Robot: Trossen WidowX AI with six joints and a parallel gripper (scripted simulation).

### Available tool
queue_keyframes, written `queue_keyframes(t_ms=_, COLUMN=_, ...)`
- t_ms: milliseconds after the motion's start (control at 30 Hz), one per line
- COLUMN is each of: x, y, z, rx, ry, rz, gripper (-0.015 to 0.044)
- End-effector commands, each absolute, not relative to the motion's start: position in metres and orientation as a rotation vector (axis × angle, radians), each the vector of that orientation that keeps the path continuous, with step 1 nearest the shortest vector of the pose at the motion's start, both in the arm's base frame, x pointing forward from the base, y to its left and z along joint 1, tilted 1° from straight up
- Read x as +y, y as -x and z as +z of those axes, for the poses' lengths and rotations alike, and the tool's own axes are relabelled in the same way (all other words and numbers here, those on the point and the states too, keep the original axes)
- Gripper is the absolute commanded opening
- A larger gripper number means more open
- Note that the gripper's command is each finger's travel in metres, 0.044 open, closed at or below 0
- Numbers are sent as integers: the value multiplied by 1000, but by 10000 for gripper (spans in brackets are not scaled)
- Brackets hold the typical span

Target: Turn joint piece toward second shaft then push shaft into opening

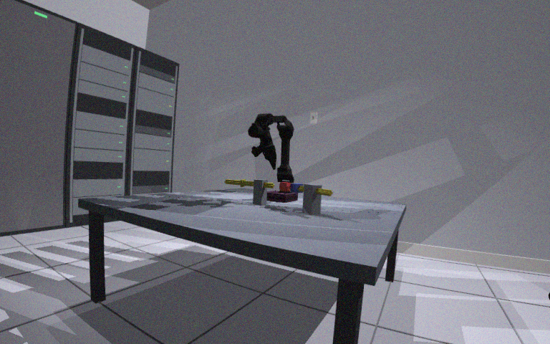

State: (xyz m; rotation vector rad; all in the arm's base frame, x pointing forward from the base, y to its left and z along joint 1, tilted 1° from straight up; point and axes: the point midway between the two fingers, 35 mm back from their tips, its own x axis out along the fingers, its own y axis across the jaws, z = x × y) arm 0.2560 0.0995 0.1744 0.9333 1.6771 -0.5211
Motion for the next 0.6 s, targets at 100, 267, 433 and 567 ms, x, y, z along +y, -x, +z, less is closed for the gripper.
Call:
queue_keyframes(t_ms=100, x=88, y=-256, z=166, rx=1684, ry=-1155, rz=-652, gripper=440)
queue_keyframes(t_ms=267, x=79, y=-258, z=161, rx=1677, ry=-1321, rz=-749, gripper=440)
queue_keyframes(t_ms=433, x=72, y=-258, z=158, rx=1668, ry=-1436, rz=-816, gripper=440)
queue_keyframes(t_ms=567, x=72, y=-258, z=158, rx=1668, ry=-1436, rz=-816, gripper=440)
